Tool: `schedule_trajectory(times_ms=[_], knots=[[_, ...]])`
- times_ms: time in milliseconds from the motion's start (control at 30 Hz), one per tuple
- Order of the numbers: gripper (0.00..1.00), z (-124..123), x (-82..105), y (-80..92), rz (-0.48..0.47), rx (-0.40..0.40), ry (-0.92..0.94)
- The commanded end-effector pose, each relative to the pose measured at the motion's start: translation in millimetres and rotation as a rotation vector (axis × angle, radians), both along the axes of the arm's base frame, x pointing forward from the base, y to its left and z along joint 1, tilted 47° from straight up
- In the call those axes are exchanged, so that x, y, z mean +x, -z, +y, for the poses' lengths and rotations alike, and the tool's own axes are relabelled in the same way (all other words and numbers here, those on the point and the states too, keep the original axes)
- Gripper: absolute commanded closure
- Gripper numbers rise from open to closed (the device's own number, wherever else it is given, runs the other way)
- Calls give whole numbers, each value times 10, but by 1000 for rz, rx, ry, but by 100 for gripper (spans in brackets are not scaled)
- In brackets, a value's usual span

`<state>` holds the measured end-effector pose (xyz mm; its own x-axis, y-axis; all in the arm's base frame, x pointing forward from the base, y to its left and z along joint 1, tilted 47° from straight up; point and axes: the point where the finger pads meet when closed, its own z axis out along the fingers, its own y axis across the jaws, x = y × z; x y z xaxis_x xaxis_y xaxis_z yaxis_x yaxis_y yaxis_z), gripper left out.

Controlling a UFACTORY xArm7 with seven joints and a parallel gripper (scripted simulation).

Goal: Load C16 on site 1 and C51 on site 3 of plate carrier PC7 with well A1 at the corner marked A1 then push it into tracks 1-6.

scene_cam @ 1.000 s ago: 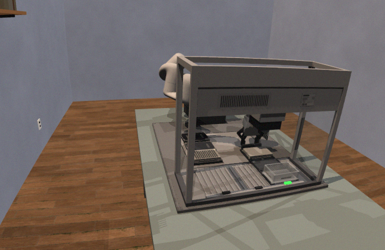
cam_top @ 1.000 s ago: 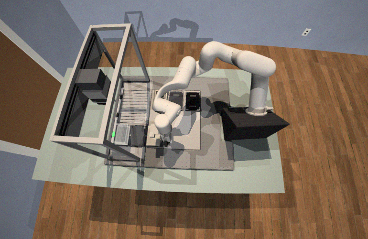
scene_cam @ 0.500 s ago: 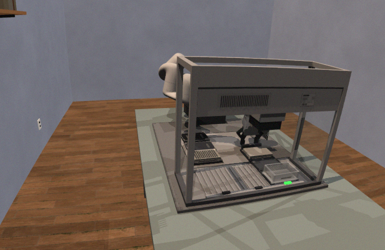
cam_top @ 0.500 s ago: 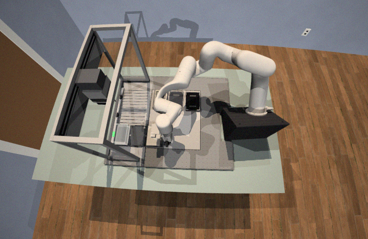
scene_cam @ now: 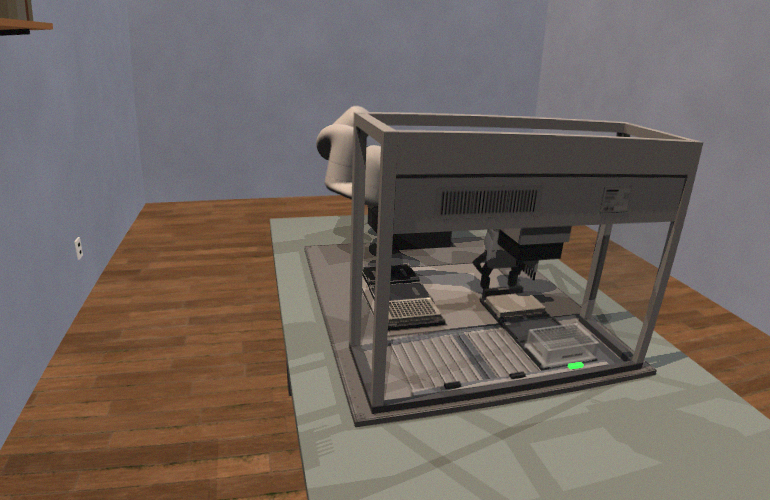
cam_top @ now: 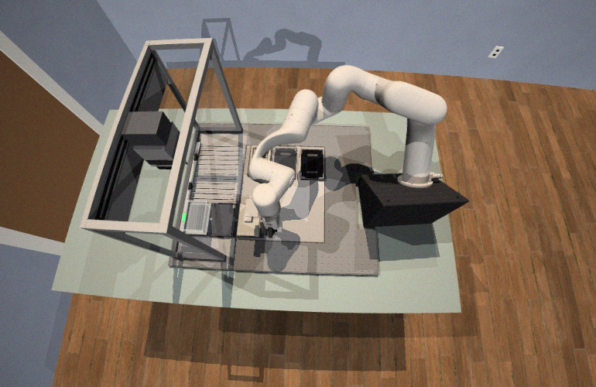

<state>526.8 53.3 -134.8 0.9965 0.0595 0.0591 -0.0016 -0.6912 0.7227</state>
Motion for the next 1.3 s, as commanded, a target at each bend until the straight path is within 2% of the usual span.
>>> schedule_trajectory(times_ms=[0, 1267], knots=[[18, 57, 0, -45, -1, 2, -2], [18, 466, -49, -436, -2, 2, -2]])
